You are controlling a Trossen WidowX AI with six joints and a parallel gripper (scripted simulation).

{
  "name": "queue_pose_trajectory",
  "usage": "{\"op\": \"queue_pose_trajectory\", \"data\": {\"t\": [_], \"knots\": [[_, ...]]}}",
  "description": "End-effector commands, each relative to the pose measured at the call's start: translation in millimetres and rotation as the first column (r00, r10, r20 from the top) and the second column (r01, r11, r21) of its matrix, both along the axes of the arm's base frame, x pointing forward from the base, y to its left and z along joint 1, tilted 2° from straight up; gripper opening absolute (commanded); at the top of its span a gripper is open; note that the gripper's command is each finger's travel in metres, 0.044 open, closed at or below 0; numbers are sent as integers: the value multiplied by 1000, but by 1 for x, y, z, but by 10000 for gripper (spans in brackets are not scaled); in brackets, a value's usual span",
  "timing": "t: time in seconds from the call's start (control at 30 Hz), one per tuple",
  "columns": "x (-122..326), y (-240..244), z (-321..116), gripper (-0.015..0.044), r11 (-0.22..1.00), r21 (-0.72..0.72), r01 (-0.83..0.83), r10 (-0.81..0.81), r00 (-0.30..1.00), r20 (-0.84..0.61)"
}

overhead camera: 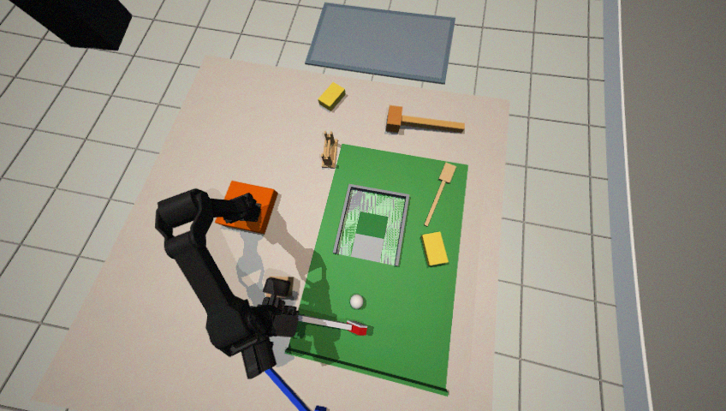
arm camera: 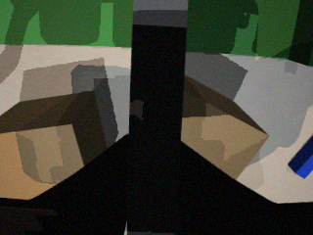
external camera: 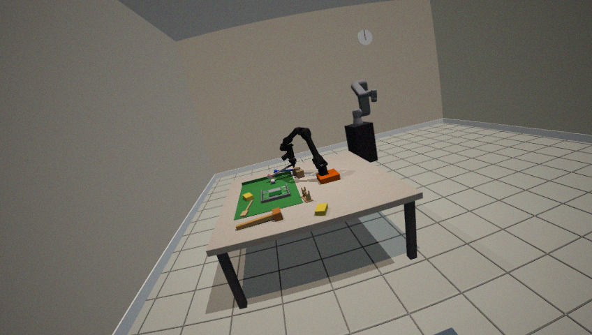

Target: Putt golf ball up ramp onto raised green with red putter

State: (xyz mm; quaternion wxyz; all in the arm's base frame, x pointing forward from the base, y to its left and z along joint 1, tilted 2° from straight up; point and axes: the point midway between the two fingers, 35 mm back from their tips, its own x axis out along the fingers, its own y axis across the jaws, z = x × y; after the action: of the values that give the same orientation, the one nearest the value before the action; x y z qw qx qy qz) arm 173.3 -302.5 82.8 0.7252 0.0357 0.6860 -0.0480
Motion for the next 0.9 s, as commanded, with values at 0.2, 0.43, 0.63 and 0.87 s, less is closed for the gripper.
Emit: {"op": "queue_pose_trajectory", "data": {"t": [0.2, 0.43, 0.63, 0.87], "knots": [[0, 0, -4, 0, 1000, 1, 0, 0, 1000, -1], [0, -2, -4, 0, 1000, 1, 0, 0, 1000, -1], [-2, -20, -6, 0, 1000, 2, 3, -3, 1000, 0], [-3, -28, -7, 0, 1000, 2, 5, -5, 1000, 0]]}}
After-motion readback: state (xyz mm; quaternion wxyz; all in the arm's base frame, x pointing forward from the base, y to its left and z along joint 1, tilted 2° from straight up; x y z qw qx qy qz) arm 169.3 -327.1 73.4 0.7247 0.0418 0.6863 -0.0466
